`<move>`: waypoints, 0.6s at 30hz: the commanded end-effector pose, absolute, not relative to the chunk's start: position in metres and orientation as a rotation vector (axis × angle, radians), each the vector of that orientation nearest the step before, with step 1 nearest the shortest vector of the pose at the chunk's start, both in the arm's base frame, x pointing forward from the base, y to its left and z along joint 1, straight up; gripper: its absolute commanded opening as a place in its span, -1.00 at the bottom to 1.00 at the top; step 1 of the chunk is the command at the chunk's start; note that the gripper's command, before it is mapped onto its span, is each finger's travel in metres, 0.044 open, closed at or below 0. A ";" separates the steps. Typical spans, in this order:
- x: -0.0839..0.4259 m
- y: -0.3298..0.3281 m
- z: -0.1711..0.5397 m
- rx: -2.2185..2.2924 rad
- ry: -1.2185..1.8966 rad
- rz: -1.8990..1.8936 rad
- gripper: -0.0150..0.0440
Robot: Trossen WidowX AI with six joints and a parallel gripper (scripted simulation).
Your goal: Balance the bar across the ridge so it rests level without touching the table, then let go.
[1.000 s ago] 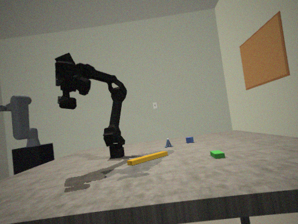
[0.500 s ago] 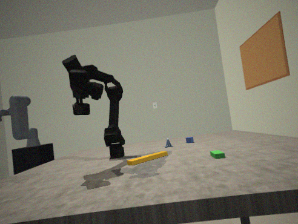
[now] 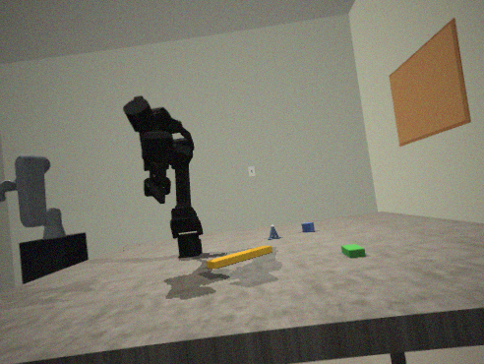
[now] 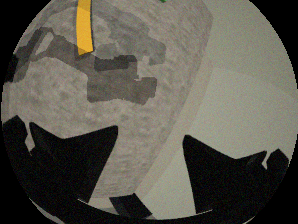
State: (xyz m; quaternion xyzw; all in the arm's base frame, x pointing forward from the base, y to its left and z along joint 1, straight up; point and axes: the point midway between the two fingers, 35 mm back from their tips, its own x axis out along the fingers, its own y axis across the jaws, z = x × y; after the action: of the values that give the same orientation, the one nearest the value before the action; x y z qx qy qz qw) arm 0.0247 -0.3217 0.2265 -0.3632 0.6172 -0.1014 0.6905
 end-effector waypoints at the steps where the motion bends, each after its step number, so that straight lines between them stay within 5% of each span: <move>1: 0.039 -0.317 0.212 -0.772 1.374 -0.161 0.58; 18: 0.099 -0.281 0.166 -0.672 1.378 0.128 0.58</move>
State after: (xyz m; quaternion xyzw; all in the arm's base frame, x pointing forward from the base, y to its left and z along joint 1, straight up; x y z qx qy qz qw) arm 0.0914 -0.2882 0.1766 -0.3167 0.6191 0.0341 0.7178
